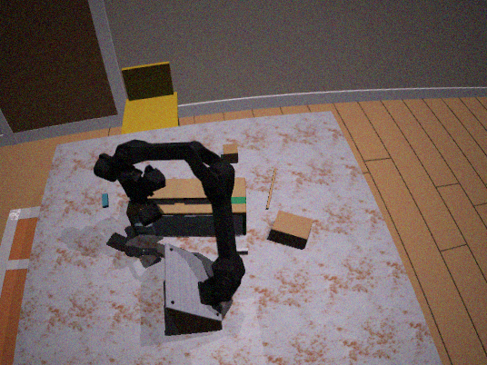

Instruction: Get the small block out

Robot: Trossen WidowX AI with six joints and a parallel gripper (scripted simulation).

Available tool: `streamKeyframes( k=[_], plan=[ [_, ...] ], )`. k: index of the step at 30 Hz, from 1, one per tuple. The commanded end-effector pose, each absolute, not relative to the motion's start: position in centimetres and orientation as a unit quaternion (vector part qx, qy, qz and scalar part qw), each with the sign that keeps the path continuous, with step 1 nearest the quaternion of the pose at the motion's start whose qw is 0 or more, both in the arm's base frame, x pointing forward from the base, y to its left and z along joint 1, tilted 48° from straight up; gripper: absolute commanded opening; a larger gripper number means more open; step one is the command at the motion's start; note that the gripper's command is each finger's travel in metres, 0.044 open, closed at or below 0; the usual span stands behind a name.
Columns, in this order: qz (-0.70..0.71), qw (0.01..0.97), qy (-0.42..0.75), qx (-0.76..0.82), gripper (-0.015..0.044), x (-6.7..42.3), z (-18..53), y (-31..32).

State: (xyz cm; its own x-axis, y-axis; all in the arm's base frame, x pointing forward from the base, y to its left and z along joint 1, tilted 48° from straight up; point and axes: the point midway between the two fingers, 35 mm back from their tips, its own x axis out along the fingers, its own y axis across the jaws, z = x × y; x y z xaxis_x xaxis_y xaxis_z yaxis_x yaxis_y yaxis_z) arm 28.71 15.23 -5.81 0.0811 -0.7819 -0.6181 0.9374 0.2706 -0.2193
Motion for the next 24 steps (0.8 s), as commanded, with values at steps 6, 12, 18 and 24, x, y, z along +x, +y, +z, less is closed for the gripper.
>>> streamKeyframes(
  k=[6, 12, 18, 24],
  plan=[
    [-0.724, 0.632, 0.143, 0.238, 0.0400, 28.8, -3.1, 12.2],
    [-0.724, 0.632, 0.143, 0.238, 0.0400, 28.8, -3.1, 12.2],
    [-0.724, 0.632, 0.143, 0.238, 0.0400, 28.9, -3.4, 11.9],
    [-0.723, 0.632, 0.143, 0.238, 0.0400, 29.0, -4.0, 11.2]
  ],
)
